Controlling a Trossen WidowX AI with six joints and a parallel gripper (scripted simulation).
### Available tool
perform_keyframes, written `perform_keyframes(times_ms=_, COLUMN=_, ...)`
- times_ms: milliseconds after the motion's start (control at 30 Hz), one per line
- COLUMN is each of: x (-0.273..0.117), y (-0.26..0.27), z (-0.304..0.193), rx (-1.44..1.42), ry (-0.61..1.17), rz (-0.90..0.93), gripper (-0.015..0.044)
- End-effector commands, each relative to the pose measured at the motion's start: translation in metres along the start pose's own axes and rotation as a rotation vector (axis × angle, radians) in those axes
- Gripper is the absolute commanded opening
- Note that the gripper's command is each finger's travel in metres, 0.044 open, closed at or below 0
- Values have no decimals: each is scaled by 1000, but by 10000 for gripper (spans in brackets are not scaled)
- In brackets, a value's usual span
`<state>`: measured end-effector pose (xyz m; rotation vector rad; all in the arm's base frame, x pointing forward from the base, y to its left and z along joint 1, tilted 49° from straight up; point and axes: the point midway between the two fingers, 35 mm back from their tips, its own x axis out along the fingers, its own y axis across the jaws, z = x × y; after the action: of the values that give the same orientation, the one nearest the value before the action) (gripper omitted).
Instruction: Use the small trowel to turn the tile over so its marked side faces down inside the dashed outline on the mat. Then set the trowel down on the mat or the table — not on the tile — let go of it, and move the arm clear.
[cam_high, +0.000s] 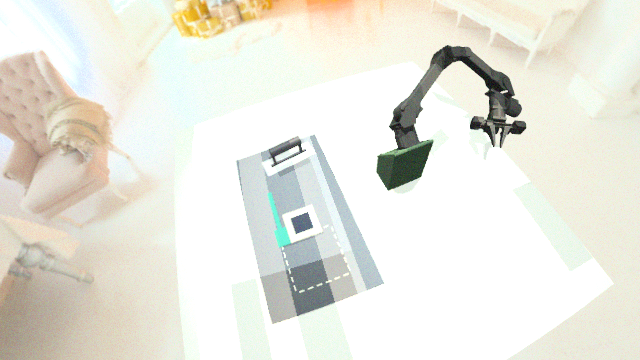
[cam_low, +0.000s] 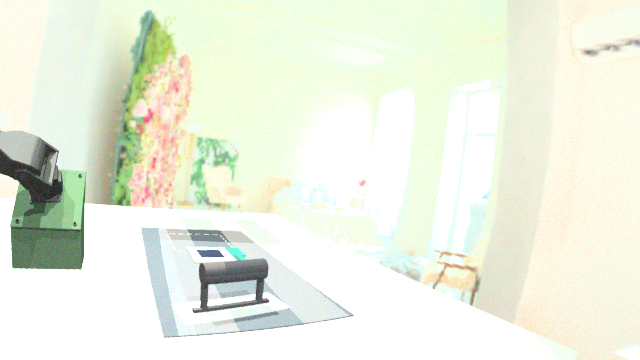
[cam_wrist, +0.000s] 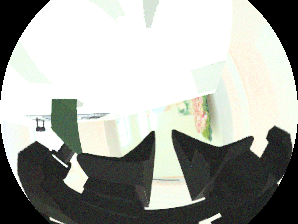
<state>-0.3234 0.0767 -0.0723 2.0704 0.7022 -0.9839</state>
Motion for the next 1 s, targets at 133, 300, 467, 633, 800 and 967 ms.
perform_keyframes(times_ms=133, x=0, y=0, z=0, rx=0, ry=0, rz=0, gripper=100)
perform_keyframes(times_ms=300, x=0, y=0, z=0, rx=0, ry=0, rz=0, gripper=100)
perform_keyframes(times_ms=467, x=0, y=0, z=0, rx=1, ry=0, rz=0, gripper=48)
perform_keyframes(times_ms=633, x=0, y=0, z=0, rx=1, ry=0, rz=0, gripper=0)
perform_keyframes(times_ms=800, x=0, y=0, z=0, rx=1, ry=0, rz=0, gripper=0)
perform_keyframes(times_ms=967, x=0, y=0, z=0, rx=1, ry=0, rz=0, gripper=0)
